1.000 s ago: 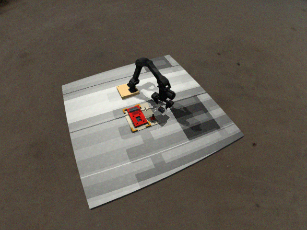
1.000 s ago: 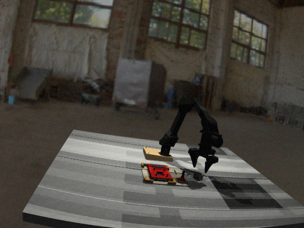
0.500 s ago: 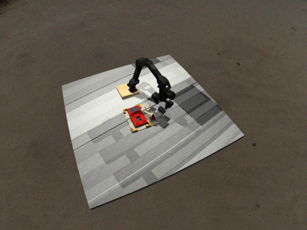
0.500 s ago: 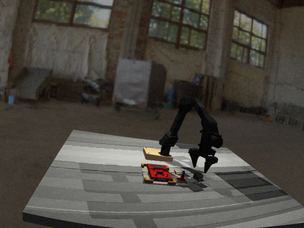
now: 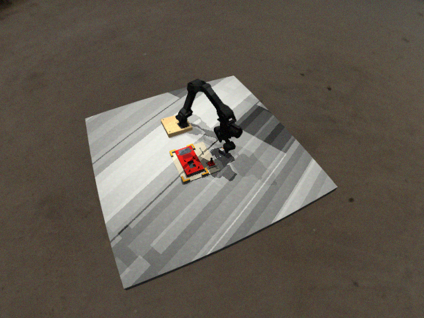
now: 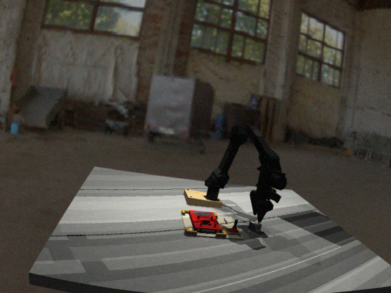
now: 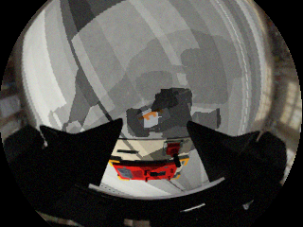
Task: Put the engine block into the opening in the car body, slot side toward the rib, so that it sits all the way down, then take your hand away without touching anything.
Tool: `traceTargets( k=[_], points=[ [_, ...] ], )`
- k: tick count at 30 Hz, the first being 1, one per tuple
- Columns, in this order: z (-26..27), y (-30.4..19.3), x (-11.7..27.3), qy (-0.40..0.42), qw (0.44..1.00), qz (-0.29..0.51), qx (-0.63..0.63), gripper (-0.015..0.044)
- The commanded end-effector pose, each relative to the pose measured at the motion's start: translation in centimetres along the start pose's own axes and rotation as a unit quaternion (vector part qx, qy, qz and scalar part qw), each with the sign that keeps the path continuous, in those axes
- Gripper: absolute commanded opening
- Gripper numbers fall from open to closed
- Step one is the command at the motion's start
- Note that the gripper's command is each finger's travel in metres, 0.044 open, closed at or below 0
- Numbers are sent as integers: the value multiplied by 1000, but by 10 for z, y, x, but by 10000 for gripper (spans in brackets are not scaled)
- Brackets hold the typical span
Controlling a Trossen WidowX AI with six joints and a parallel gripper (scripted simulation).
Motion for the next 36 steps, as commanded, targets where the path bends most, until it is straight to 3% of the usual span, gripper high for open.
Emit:
traceTargets(
  k=[1, 18, 36],
  points=[
    [0, 0, 1, 1, 998, 1, -55, 440],
    [0, 0, 3, 0, 939, 2, -344, 440],
    [0, 0, 6, -1, 787, 3, -617, 440]
  ],
)
Point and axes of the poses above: the point midway between the two fingers, 35 mm back from their tips, its own x axis back along the fingers, its own z axis across the jaws, y = z × x, the point moved 2 cm from there along x, back along the fingers, and after that the axes turned 11 degrees about -x, right-handed, at the moved point
